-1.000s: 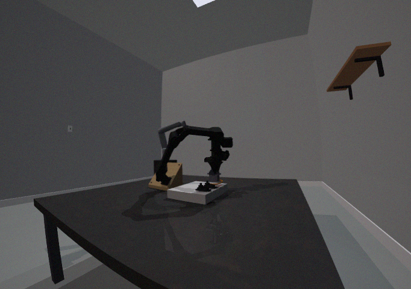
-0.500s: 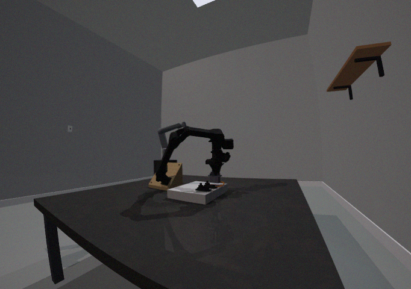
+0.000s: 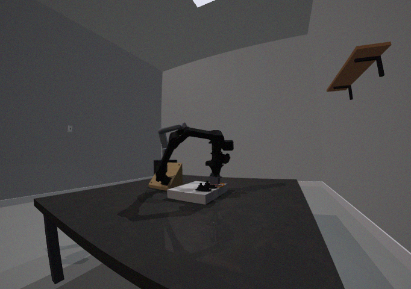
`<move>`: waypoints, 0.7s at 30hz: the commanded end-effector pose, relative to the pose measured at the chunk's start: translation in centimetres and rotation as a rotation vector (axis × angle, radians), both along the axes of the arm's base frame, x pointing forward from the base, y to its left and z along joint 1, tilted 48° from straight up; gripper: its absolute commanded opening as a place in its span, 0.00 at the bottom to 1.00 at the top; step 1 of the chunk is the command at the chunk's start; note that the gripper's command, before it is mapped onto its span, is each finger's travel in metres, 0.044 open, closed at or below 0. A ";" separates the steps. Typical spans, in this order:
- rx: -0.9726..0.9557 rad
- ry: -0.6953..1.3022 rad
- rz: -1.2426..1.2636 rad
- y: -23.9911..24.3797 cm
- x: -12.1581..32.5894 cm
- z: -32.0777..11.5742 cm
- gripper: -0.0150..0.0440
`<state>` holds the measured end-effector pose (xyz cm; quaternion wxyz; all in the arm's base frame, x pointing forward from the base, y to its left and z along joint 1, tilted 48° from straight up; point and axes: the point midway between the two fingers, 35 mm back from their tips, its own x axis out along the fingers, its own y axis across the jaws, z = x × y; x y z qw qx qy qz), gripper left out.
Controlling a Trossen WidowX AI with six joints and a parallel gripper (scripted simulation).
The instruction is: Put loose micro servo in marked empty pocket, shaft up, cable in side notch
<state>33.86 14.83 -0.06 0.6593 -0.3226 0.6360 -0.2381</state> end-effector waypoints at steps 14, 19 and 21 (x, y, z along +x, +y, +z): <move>-0.003 0.000 0.004 -1.1 0.2 -1.0 0.25; -0.004 -0.001 0.004 -1.5 0.2 -1.3 0.25; -0.004 -0.001 0.004 -1.7 0.2 -1.5 0.25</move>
